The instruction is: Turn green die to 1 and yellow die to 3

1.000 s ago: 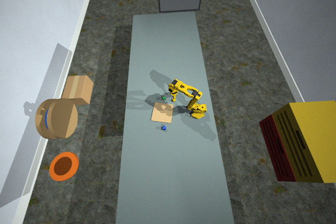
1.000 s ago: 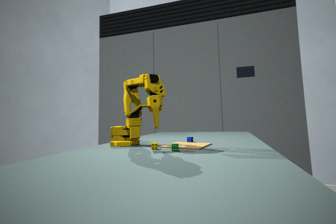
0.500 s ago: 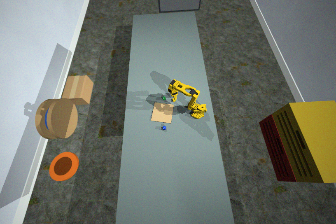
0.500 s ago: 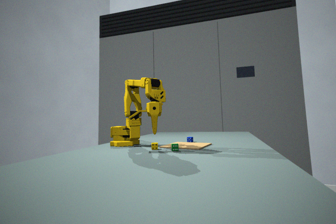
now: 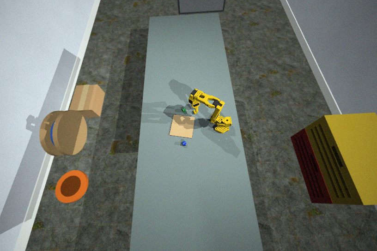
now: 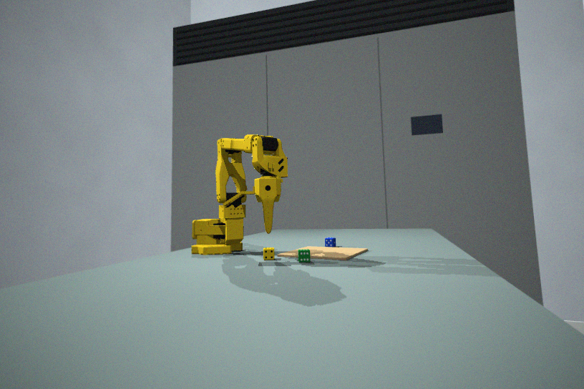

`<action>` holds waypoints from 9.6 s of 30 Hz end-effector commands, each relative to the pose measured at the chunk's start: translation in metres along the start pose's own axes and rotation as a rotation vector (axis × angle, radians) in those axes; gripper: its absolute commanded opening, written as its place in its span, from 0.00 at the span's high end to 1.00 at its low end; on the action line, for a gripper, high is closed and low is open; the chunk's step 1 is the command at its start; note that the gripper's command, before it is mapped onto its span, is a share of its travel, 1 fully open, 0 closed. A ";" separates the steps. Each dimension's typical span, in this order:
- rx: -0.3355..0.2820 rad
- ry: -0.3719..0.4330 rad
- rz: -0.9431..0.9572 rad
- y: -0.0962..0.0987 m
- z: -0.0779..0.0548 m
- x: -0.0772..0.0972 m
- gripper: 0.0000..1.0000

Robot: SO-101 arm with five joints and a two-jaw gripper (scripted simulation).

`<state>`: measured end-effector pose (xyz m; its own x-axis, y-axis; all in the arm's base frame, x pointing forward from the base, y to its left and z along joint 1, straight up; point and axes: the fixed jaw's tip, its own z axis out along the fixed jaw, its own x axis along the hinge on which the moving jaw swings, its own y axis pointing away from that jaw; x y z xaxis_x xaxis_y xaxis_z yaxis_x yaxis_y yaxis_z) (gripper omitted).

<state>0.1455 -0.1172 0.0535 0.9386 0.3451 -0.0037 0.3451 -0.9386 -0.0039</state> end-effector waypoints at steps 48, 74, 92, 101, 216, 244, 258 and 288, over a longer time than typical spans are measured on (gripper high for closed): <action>-0.030 0.020 0.002 0.006 0.039 0.002 0.72; -0.029 0.020 0.002 0.000 0.039 0.002 0.83; -0.029 0.021 0.002 -0.005 0.039 0.002 0.91; -0.029 0.021 0.002 -0.005 0.039 0.002 0.91; -0.017 0.033 0.941 -0.006 -0.012 -0.005 1.00; 0.001 0.042 1.982 -0.014 -0.012 -0.006 1.00; 0.009 0.044 2.344 -0.017 -0.012 -0.004 1.00; 0.015 0.045 2.554 -0.018 -0.012 -0.003 1.00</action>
<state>0.1307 -0.0984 0.0555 -0.5859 -0.8104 0.0009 -0.8099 0.5856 0.0329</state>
